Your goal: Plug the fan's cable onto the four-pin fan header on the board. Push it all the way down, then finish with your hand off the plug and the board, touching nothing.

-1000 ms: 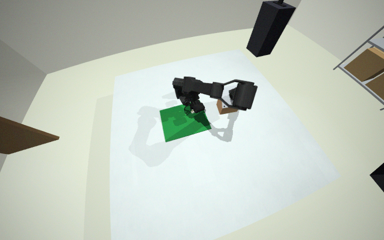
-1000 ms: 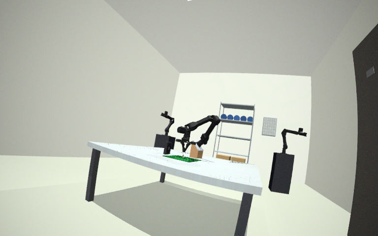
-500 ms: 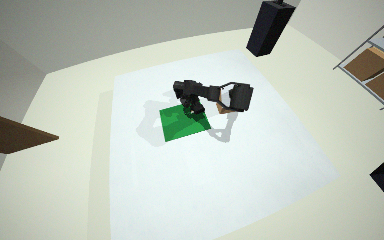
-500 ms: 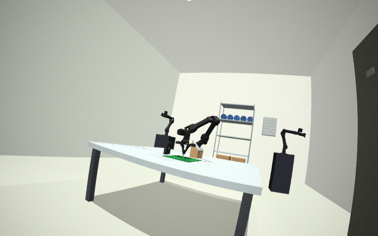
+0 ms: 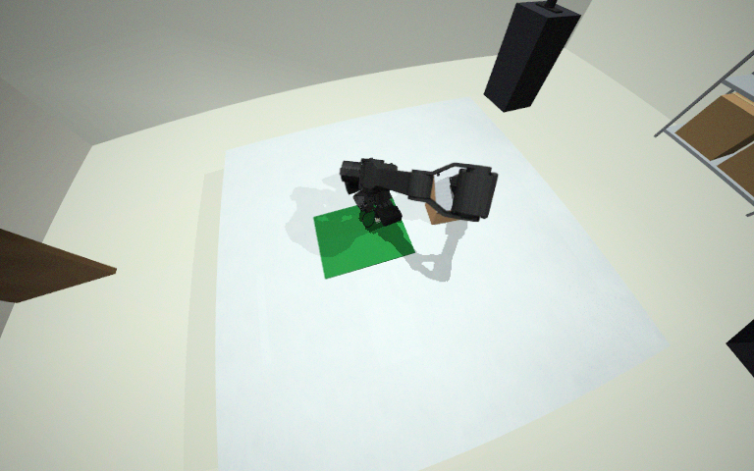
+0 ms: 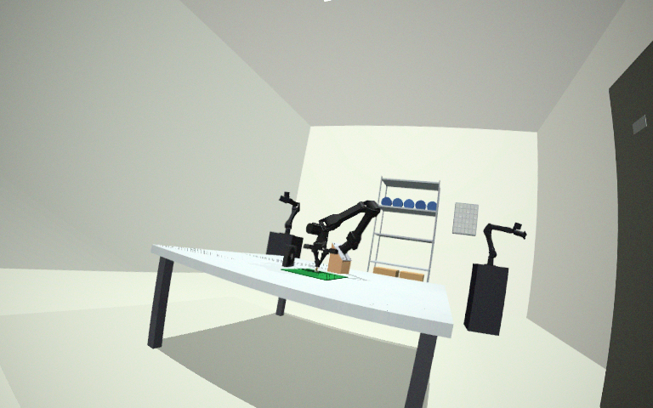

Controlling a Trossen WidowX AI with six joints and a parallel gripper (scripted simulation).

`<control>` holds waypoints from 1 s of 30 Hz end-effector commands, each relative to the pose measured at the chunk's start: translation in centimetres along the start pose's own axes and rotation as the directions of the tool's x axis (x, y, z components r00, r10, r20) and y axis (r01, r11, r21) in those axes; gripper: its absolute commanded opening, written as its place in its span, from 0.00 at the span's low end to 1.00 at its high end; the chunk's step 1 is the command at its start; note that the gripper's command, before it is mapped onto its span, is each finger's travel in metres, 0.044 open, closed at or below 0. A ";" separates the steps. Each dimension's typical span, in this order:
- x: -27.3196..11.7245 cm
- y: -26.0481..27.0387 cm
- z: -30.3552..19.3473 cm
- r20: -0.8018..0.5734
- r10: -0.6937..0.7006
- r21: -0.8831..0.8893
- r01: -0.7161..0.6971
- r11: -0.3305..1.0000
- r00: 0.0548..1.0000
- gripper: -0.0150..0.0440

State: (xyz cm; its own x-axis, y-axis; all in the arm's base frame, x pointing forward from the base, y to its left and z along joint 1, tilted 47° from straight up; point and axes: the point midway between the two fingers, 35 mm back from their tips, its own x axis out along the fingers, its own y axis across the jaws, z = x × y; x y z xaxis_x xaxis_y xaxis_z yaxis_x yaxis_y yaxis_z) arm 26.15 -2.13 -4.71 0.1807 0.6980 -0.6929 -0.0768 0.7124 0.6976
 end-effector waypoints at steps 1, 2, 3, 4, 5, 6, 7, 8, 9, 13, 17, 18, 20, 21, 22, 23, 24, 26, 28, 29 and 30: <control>0.0 0.0 0.3 0.005 0.004 0.000 -0.004 1.000 1.000 0.25; 0.0 0.0 0.3 0.005 0.004 0.000 -0.004 1.000 1.000 0.25; 0.0 0.0 0.3 0.005 0.004 0.000 -0.004 1.000 1.000 0.25; 0.0 0.0 0.3 0.005 0.004 0.000 -0.004 1.000 1.000 0.25; 0.0 0.0 0.3 0.005 0.004 0.000 -0.004 1.000 1.000 0.25; 0.0 0.0 0.3 0.005 0.004 0.000 -0.004 1.000 1.000 0.25; 0.0 0.0 0.3 0.005 0.004 0.000 -0.004 1.000 1.000 0.25; 0.0 0.0 0.3 0.005 0.004 0.000 -0.004 1.000 1.000 0.25; 0.0 0.0 0.3 0.005 0.004 0.001 -0.004 1.000 1.000 0.25; 0.1 0.0 0.2 0.005 0.004 0.001 -0.004 1.000 1.000 0.25; 0.2 0.0 0.2 0.005 0.004 0.001 -0.004 1.000 1.000 0.25; 0.2 0.0 0.2 0.005 0.004 0.002 -0.004 1.000 1.000 0.25; 0.3 0.0 0.1 0.005 0.004 0.002 -0.004 1.000 1.000 0.25; 0.3 0.0 0.1 0.005 0.004 0.002 -0.004 1.000 1.000 0.25; 0.3 0.0 0.1 0.005 0.004 0.003 -0.004 1.000 1.000 0.25; 0.3 0.0 0.1 0.005 0.004 0.003 -0.004 1.000 1.000 0.25; 0.3 0.0 0.1 0.005 0.004 0.003 -0.004 1.000 1.000 0.25; 0.4 0.0 0.0 0.005 0.004 0.004 -0.004 1.000 1.000 0.25; 0.4 0.1 0.0 0.005 0.004 0.004 -0.004 1.000 1.000 0.25; 0.4 0.1 0.0 0.005 0.004 0.005 -0.004 1.000 1.000 0.25; 0.4 0.1 0.0 0.005 0.004 0.005 -0.004 1.000 1.000 0.25</control>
State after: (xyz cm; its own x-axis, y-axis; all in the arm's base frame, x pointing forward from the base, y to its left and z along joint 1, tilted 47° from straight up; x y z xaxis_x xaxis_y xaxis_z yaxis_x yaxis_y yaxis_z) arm 26.32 -1.96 -4.94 0.1841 0.6963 -0.6937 -0.0772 0.7139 0.6960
